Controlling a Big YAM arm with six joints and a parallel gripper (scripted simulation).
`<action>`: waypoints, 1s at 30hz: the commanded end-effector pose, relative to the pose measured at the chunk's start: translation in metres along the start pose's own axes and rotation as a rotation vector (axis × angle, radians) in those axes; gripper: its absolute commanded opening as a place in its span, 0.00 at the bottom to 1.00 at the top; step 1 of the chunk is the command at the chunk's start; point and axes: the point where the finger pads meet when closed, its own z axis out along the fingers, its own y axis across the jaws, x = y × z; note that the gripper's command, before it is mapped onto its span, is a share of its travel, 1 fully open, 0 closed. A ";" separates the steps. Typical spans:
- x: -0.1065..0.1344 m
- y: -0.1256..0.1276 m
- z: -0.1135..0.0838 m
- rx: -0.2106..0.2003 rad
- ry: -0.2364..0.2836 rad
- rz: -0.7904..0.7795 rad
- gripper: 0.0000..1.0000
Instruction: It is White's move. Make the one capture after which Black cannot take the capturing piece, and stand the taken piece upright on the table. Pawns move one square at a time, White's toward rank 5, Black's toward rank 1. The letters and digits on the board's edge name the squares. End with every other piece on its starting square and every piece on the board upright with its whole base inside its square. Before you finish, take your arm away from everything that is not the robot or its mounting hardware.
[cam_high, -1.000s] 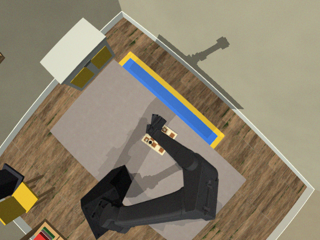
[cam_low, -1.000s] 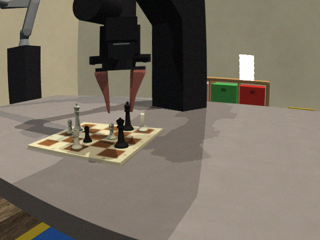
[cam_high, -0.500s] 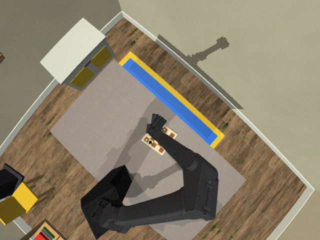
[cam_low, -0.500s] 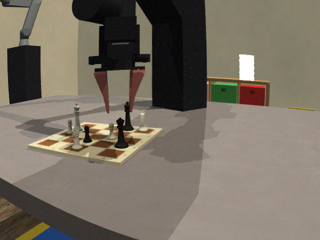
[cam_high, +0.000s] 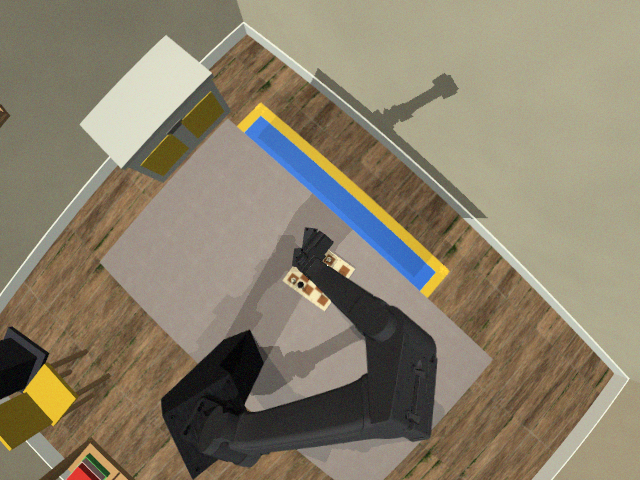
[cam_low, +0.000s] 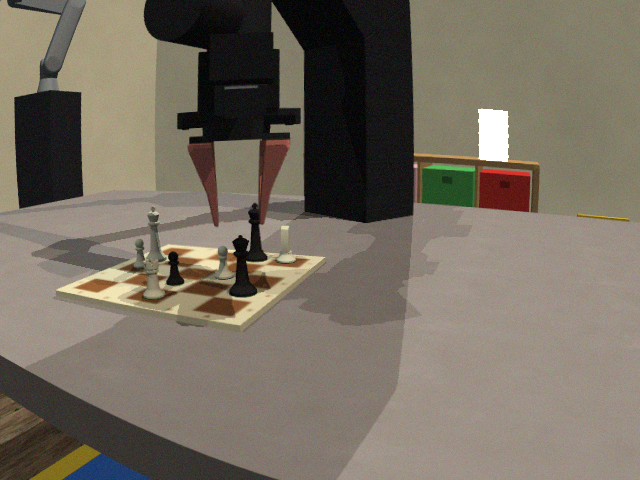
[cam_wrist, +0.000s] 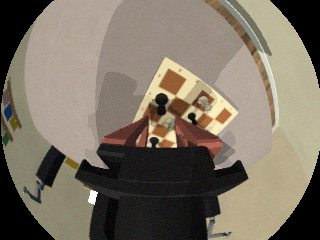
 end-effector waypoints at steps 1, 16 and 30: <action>-0.001 -0.011 -0.001 0.010 -0.007 0.006 0.39; 0.000 -0.011 -0.001 0.010 -0.007 0.006 0.39; 0.003 -0.008 -0.001 0.011 -0.008 0.008 0.39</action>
